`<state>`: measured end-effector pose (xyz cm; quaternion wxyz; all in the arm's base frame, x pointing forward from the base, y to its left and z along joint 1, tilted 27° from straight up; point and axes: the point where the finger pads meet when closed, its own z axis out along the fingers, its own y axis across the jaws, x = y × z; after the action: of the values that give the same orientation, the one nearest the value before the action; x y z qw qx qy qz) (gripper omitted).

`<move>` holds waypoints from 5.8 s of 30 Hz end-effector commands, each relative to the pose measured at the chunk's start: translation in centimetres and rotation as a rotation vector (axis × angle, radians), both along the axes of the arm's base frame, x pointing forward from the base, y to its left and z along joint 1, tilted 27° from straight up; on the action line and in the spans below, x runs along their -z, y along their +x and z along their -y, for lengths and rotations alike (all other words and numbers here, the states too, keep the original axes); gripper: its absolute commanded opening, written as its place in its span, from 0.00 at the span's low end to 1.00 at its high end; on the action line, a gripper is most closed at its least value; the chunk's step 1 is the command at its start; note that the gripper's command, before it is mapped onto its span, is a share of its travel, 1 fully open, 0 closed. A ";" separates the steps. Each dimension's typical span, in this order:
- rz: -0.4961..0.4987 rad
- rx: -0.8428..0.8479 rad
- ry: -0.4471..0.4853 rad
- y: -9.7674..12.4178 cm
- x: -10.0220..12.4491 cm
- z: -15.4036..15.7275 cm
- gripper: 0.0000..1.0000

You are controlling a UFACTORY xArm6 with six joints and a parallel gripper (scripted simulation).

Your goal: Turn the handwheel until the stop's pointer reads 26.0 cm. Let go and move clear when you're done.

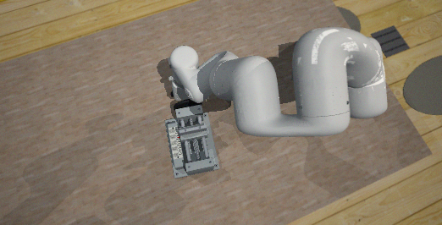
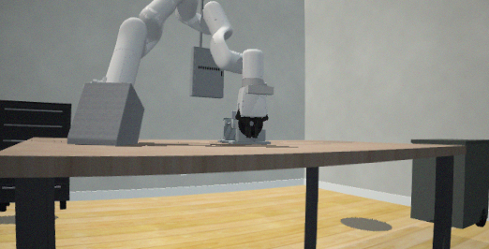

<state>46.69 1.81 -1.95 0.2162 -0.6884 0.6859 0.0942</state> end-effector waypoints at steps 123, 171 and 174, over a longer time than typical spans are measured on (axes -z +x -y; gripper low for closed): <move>0.001 0.001 0.000 -2.6 -1.8 1.0 0.06; 0.001 0.001 0.000 -2.2 -4.7 2.3 0.06; 0.001 0.001 0.000 -2.1 -4.8 2.4 0.06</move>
<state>44.29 -0.44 2.56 0.2153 -0.6883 0.6860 0.0960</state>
